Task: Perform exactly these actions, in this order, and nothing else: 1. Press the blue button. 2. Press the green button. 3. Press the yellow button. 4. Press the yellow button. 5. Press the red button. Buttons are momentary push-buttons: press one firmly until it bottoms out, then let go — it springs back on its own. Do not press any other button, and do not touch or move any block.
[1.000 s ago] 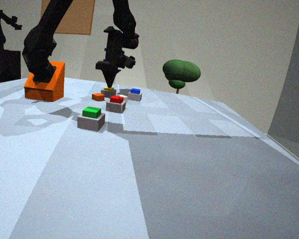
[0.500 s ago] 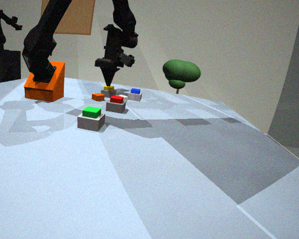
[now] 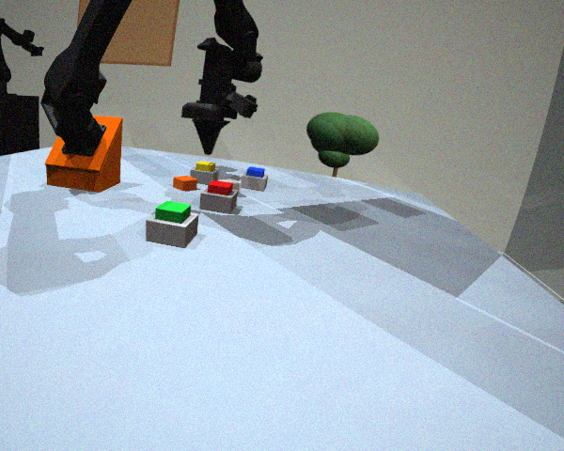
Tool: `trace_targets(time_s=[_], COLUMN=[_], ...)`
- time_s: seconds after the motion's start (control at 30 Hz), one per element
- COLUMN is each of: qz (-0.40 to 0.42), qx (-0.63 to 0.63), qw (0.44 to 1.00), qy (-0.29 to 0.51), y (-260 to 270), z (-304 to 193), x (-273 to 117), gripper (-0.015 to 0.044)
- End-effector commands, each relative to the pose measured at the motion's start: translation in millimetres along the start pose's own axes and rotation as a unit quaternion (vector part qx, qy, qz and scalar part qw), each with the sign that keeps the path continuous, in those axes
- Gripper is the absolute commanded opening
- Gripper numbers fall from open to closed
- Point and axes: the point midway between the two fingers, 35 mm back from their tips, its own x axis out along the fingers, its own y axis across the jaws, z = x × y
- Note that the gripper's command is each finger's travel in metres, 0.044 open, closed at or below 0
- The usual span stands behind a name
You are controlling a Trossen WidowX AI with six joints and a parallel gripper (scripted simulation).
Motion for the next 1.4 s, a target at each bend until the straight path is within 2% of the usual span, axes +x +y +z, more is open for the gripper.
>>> trace_targets(time_s=[0.0, 0.37, 1.07, 1.2, 1.37], qz=[-0.004, -0.004, -0.004, -0.003, -0.003], qx=[-0.003, -0.003, -0.003, -0.003, -0.003], qw=[1.0, 1.0, 1.0, 1.0, 1.0], qy=[0.001, 0.001, 0.001, 0.001, 0.001], y=[-2, -2, -2, -2, -2], z=[-2, -2, -2, -2, -2], x=[8, 24, 25, -6, -11], gripper=[0.002, 0.002, 0.002, 0.002, 0.002])
